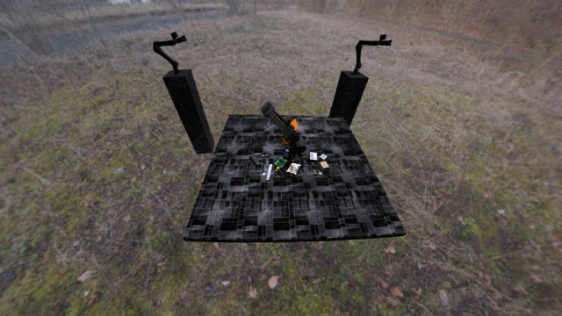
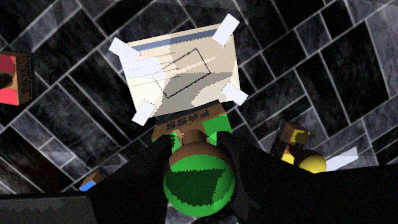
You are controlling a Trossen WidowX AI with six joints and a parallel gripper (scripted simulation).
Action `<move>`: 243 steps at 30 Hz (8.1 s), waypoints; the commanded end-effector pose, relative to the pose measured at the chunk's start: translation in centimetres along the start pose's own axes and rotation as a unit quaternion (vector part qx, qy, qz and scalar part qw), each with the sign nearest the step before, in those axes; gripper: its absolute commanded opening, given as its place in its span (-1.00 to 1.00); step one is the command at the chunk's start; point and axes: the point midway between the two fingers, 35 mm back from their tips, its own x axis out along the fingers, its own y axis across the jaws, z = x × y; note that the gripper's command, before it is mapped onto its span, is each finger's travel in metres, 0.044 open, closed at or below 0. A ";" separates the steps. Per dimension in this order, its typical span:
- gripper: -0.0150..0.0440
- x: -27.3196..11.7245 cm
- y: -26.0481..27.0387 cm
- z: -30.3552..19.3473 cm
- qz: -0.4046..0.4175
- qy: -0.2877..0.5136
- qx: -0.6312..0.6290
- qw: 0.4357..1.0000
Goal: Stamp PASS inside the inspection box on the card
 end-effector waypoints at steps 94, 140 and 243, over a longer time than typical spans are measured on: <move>-0.49 5.8 0.5 1.8 0.001 -0.004 -0.093 0.996; -0.49 7.1 0.5 1.7 0.001 -0.004 -0.093 0.996; -0.49 2.9 0.4 1.9 0.001 -0.005 -0.093 0.996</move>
